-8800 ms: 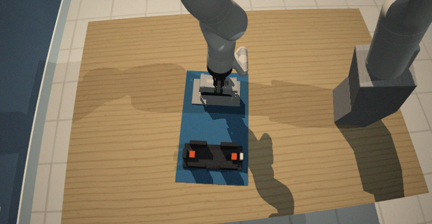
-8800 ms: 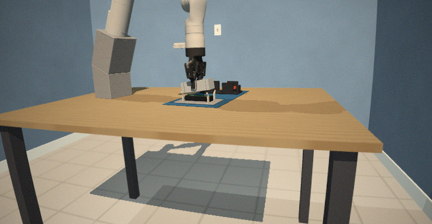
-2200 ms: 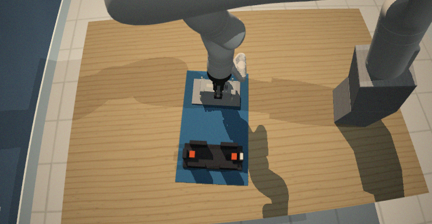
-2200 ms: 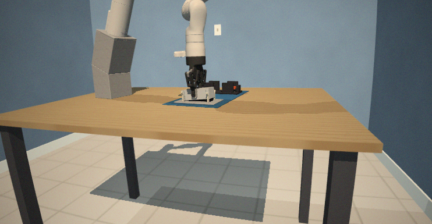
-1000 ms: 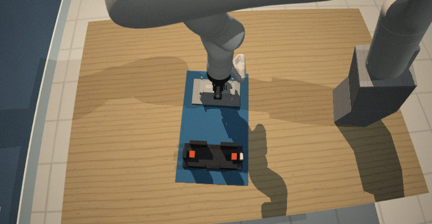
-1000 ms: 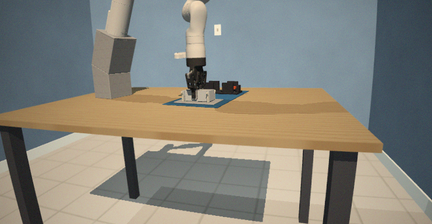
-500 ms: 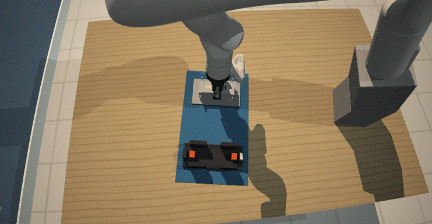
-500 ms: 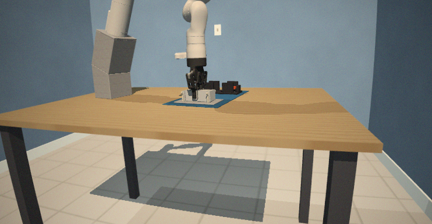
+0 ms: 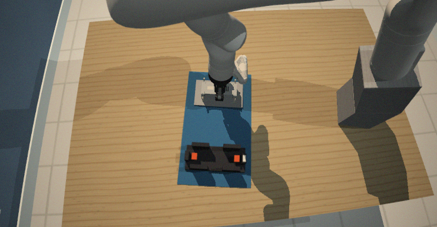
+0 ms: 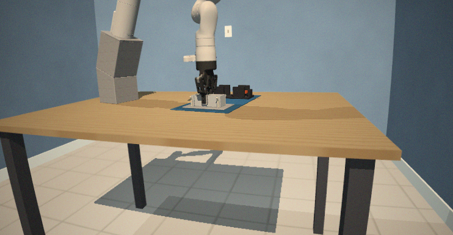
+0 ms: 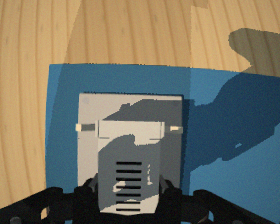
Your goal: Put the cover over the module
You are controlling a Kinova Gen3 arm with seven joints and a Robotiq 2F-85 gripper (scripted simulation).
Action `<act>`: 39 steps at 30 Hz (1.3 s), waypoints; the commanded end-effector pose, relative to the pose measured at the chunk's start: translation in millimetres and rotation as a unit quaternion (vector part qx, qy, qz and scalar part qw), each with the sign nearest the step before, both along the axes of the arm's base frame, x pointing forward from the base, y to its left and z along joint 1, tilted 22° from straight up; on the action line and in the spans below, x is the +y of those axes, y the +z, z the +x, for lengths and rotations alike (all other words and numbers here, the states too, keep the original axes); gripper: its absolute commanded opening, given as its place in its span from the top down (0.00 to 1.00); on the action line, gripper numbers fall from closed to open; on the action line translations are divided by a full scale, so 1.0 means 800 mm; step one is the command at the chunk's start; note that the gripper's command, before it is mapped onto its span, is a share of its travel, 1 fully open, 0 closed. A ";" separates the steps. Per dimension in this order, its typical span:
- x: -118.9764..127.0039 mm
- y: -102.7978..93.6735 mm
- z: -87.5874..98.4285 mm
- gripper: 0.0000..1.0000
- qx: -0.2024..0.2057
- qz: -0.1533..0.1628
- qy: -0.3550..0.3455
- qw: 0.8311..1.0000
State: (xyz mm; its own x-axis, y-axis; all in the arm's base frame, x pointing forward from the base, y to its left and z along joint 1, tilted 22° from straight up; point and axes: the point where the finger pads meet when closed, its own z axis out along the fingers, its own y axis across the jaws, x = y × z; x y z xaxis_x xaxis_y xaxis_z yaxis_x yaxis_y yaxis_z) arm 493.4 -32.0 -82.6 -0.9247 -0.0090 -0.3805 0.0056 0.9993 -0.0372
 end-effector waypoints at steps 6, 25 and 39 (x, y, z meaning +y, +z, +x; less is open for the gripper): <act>0.000 0.000 0.000 1.00 0.000 0.000 0.000 1.000; 0.000 0.000 0.000 0.00 0.000 0.000 0.000 1.000; 0.000 0.000 0.000 0.00 0.000 0.000 0.000 1.000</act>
